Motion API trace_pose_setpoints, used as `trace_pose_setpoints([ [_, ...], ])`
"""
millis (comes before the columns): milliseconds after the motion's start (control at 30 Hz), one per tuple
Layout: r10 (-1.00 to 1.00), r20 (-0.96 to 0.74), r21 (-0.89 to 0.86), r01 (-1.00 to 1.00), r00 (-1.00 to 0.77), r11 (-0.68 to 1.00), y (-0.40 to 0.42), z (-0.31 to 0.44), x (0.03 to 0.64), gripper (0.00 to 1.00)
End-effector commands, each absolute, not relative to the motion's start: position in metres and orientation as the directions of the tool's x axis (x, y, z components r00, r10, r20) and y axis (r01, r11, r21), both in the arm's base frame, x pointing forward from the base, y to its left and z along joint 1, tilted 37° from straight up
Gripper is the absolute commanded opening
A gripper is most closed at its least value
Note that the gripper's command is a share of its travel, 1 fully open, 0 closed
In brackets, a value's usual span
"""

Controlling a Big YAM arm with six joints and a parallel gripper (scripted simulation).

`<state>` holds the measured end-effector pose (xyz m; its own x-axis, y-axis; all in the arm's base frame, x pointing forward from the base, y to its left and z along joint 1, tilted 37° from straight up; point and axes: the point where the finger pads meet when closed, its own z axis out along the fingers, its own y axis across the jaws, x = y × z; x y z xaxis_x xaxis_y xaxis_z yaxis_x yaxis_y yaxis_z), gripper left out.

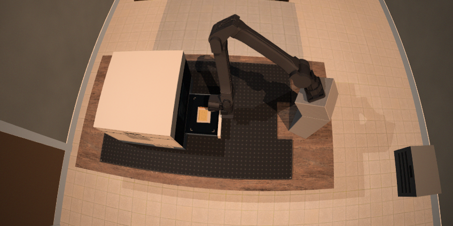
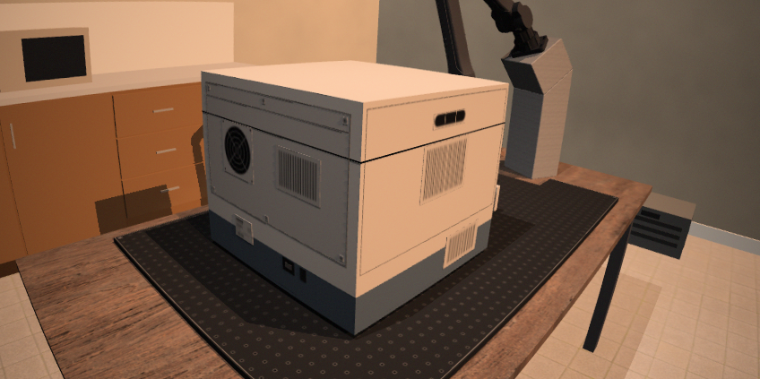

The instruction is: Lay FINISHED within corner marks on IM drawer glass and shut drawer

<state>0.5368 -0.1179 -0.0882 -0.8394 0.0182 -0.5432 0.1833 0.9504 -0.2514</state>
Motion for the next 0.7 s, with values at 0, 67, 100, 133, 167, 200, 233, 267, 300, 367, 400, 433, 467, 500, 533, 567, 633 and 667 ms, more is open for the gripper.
trace_pose_setpoints([
  [0, 0.017, -0.547, -0.248, 0.182, -0.837, 0.952, -0.118, -0.087, 0.538, 0.06],
  [67, 0.017, -0.547, -0.248, 0.182, -0.837, 0.952, -0.118, -0.087, 0.538, 0.06],
  [100, 0.017, -0.547, -0.248, 0.182, -0.837, 0.952, -0.118, -0.087, 0.538, 0.06],
  [133, 0.017, -0.547, -0.248, 0.182, -0.837, 0.952, -0.118, -0.087, 0.538, 0.06],
  [167, 0.017, -0.547, -0.248, 0.182, -0.837, 0.952, -0.118, -0.087, 0.538, 0.06],
  [200, 0.017, -0.547, -0.248, 0.182, -0.837, 0.952, -0.118, -0.087, 0.538, 0.06],
  [233, 0.017, -0.547, -0.248, 0.182, -0.837, 0.952, -0.118, -0.087, 0.538, 0.06],
  [267, 0.017, -0.547, -0.248, 0.182, -0.837, 0.952, -0.118, -0.087, 0.538, 0.06],
  [300, 0.009, -0.558, -0.253, 0.18, -0.83, 0.951, -0.124, -0.097, 0.531, 0.06],
  [367, -0.012, -0.609, -0.253, 0.18, -0.793, 0.95, -0.123, -0.096, 0.533, 0.06],
  [400, -0.022, -0.632, -0.254, 0.18, -0.775, 0.95, -0.123, -0.095, 0.534, 0.06],
  [433, -0.022, -0.632, -0.254, 0.18, -0.775, 0.95, -0.123, -0.095, 0.534, 0.06],
  [467, -0.022, -0.632, -0.254, 0.18, -0.775, 0.95, -0.123, -0.095, 0.534, 0.06],
  [500, -0.026, -0.635, -0.253, 0.176, -0.772, 0.951, -0.121, -0.093, 0.538, 0.06],
  [533, -0.029, -0.646, -0.253, 0.178, -0.763, 0.951, -0.121, -0.088, 0.547, 0.06],
  [567, -0.03, -0.646, -0.253, 0.177, -0.763, 0.951, -0.121, -0.087, 0.548, 0.06],
  [633, -0.032, -0.648, -0.253, 0.175, -0.761, 0.952, -0.119, -0.084, 0.551, 0.06],
  [667, -0.034, -0.651, -0.253, 0.175, -0.758, 0.952, -0.118, -0.081, 0.554, 0.06],
])
